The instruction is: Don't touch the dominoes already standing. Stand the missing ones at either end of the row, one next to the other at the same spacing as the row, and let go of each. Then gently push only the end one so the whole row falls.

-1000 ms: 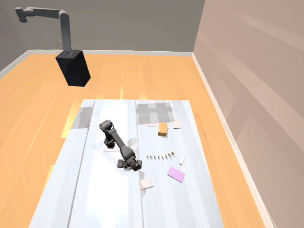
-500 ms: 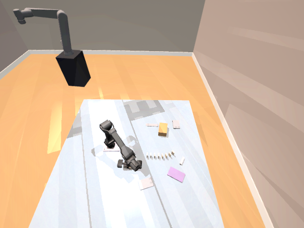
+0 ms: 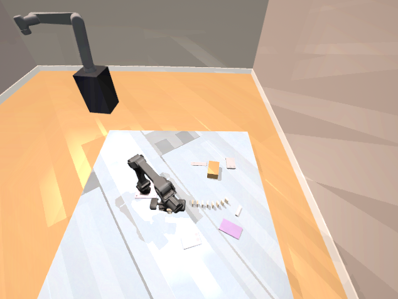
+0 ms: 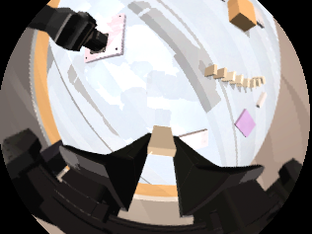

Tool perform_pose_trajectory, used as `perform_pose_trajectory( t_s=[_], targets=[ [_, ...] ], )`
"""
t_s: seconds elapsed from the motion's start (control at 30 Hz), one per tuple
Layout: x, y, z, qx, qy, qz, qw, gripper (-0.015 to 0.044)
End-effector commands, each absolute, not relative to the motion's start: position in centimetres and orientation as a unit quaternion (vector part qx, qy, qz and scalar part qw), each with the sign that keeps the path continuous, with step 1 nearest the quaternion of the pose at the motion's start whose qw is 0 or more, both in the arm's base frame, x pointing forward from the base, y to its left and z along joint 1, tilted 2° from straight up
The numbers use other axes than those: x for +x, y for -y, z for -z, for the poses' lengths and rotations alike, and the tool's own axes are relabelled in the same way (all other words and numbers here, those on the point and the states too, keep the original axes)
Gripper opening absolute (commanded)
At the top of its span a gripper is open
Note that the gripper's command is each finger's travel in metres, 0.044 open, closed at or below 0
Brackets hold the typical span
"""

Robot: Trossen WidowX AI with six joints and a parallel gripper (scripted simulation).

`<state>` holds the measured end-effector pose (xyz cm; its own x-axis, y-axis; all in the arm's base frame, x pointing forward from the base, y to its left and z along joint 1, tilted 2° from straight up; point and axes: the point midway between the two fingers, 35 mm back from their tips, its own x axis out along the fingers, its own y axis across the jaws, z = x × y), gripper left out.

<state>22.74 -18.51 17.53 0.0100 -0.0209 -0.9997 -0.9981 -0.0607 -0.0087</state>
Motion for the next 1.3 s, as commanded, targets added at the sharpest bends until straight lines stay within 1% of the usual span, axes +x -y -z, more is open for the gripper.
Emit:
perform_pose_trajectory(
  t_s=[0.0, 0.17, 0.33, 0.5, 0.67, 1.13, 1.27],
  targets=[
    [23.3, 17.7, -17.5, -0.490, -0.513, -0.489, 0.507, 0.0107],
    [25.8, 15.0, -17.5, -0.386, -0.595, -0.385, 0.590, 0.0107],
    [27.9, 12.0, -17.4, -0.268, -0.656, -0.267, 0.653, 0.0107],
    [29.6, 8.7, -17.4, -0.140, -0.694, -0.139, 0.692, 0.0107],
    [30.8, 5.6, -17.4, -0.025, -0.708, -0.025, 0.705, 0.0107],
    [30.9, 5.5, -17.4, -0.021, -0.708, -0.021, 0.705, 0.0107],
    [31.1, 5.6, -16.3, -0.021, -0.708, -0.021, 0.705, 0.0107]
  ],
)
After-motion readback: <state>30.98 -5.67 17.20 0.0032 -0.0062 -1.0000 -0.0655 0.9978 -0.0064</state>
